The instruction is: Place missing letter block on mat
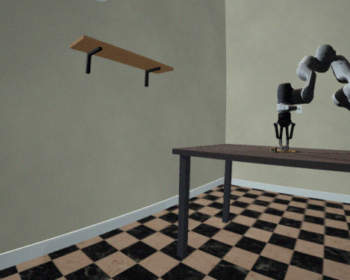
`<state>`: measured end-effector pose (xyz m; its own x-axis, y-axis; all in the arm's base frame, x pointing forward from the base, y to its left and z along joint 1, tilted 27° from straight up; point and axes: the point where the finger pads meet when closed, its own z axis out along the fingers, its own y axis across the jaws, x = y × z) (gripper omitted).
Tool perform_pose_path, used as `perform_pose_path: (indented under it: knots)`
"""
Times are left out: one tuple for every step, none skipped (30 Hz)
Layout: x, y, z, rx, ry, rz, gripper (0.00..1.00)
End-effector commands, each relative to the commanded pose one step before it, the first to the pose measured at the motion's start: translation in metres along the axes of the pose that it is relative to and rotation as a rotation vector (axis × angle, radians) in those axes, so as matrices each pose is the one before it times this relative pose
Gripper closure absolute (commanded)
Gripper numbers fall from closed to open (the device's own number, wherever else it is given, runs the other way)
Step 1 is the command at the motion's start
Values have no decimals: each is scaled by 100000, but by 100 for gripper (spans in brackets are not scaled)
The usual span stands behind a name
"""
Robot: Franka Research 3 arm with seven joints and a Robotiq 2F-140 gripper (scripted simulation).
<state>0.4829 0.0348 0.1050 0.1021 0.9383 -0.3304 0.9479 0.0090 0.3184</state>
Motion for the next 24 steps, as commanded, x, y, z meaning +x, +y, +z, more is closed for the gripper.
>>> perform_pose_path:
  knots:
    - [-66, 156, 10, -259, 10, 489, 84]
    - [0, 0, 0, 0, 0, 0, 84]
    - [0, 0, 0, 0, 0, 0, 84]
    - [0, 0, 0, 0, 0, 1, 84]
    - [-2, 3, 0, 0, 0, 5, 84]
    - [-4, 7, 0, 0, 0, 12, 84]
    - [-7, 11, 0, 0, 0, 21, 84]
    - [-10, 16, 0, 0, 0, 30, 84]
    - [-13, 20, 0, 0, 0, 39, 84]
    - [-15, 24, 0, 0, 0, 46, 84]
    - [-17, 27, 0, 0, 0, 51, 84]
    - [-18, 28, 0, 0, 0, 53, 84]
    - [-18, 28, 0, 0, 0, 53, 84]
    - [-17, 27, 0, 0, 0, 51, 84]
    - [-15, 24, 0, 0, 0, 46, 84]
    - [-13, 20, 0, 0, 0, 39, 84]
    - [-10, 16, 0, 0, 0, 30, 84]
    - [0, 0, 0, 0, 0, 0, 84]
    - [0, 0, 0, 0, 0, 0, 84]
    - [-7, 11, 0, 0, 0, 21, 84]
    - [-4, 7, 0, 0, 0, 12, 84]
    - [-2, 3, 0, 0, 0, 5, 84]
    - [0, 0, 0, 0, 0, 1, 84]
    - [0, 0, 0, 0, 0, 0, 84]
